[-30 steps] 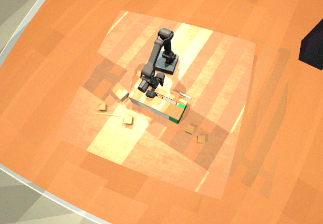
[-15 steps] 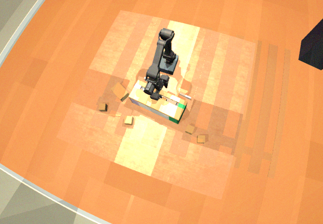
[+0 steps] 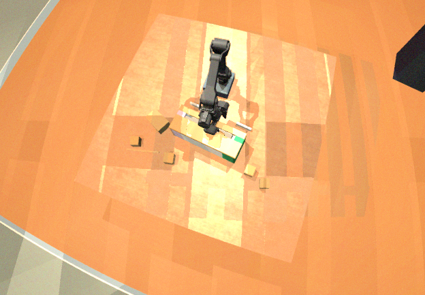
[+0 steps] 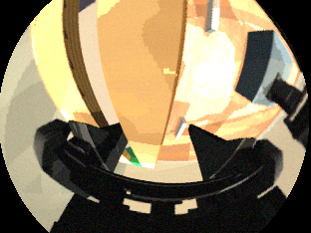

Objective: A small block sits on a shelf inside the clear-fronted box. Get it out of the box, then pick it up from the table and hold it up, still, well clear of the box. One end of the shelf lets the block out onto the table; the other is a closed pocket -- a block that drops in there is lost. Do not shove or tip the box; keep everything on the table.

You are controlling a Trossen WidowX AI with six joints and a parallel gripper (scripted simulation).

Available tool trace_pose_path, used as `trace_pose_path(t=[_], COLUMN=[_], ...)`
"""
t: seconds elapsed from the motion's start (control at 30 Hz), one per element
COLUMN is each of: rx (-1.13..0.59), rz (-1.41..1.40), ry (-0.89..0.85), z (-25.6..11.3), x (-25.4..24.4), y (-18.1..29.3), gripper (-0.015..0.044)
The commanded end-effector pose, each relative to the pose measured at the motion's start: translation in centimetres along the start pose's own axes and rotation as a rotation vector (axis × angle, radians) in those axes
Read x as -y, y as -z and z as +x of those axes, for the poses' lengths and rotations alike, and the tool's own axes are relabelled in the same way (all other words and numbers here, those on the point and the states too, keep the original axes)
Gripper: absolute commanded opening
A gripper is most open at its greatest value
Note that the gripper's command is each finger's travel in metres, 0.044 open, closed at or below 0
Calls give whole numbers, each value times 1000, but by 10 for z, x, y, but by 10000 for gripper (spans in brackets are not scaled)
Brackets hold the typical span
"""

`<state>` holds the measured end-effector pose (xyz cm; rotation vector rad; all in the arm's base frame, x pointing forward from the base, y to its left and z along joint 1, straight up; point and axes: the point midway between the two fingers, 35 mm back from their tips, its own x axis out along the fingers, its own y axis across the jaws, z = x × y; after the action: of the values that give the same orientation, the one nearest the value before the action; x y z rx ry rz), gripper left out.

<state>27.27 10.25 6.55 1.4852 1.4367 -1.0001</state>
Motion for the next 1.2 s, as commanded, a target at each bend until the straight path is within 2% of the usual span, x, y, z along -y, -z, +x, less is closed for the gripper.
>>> trace_pose_path(t=[0.0, 0.43, 1.17], rx=[1, 2, 1], rz=[3, 3, 3], ry=[-5, -5, -5], z=[3, -1, 3], x=[-2, -1, -1], y=[9, -1, 10], gripper=[400, 400, 400])
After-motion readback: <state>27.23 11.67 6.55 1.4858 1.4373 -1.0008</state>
